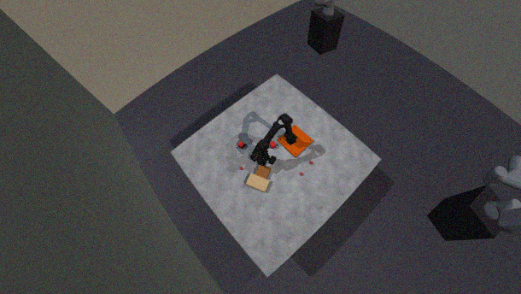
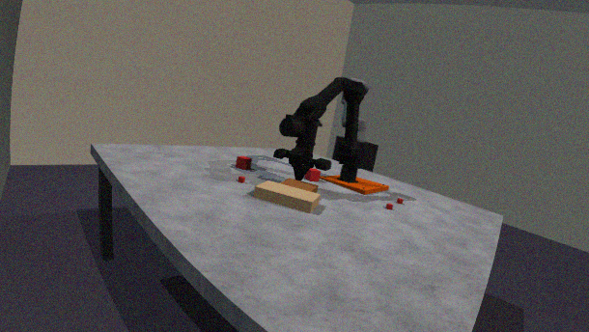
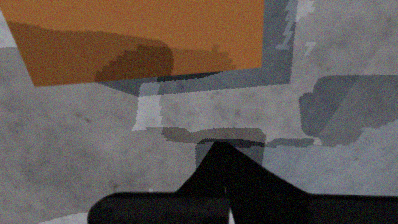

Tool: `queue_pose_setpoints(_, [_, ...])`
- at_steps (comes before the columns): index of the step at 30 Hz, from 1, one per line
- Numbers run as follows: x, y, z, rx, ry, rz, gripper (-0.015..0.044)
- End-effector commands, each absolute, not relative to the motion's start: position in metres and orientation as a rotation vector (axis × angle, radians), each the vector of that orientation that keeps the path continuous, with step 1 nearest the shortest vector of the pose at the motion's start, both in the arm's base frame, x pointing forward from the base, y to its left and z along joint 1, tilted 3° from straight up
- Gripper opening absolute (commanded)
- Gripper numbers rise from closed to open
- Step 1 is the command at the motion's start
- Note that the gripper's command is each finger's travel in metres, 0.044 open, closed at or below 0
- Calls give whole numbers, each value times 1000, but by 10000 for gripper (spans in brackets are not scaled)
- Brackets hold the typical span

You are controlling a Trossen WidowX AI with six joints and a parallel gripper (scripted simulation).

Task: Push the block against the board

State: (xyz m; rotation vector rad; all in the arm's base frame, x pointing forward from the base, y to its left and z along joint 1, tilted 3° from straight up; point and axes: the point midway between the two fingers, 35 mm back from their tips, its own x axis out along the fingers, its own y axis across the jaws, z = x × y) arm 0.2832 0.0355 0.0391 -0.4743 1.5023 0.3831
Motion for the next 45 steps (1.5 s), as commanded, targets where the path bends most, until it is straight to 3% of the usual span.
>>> queue_pose_setpoints(1, [278, 32, 39, -473, 1499, 386, 0])
queue_pose_setpoints(7, [280, 37, 94, -473, 1498, 387, 0])
queue_pose_setpoints(14, [281, 37, 94, -455, 1501, 369, 0])
queue_pose_setpoints(45, [360, 55, 103, 394, 1469, -438, 0])
